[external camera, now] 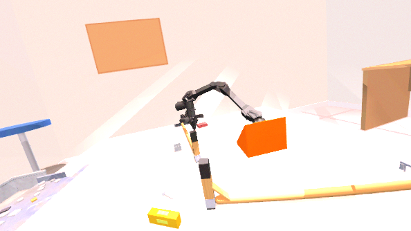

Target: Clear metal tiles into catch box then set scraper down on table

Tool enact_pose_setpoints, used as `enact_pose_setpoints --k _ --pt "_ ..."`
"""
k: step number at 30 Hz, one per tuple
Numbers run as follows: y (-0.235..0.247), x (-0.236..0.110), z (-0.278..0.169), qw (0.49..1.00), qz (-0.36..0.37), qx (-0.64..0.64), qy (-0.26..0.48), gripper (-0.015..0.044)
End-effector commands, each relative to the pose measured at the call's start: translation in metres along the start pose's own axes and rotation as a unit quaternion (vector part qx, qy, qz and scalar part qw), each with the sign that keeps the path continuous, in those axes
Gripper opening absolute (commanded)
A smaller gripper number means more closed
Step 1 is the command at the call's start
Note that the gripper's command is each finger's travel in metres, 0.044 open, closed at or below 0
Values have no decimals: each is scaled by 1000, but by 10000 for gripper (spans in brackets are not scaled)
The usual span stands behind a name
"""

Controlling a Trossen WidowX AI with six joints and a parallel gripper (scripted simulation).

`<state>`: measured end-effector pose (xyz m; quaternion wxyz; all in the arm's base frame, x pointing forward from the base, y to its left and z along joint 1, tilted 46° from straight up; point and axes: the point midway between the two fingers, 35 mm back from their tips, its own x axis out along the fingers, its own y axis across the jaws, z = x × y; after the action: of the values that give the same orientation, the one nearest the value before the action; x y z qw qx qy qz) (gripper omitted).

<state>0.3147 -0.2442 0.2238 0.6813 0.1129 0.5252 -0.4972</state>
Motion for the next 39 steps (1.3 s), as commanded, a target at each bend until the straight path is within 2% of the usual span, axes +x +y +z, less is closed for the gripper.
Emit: enact_pose_setpoints --k 1,39 --pt "19 -2 -4 1000 4 -27 0 0" --pt "174 -18 -75 971 26 -238 -6 0"
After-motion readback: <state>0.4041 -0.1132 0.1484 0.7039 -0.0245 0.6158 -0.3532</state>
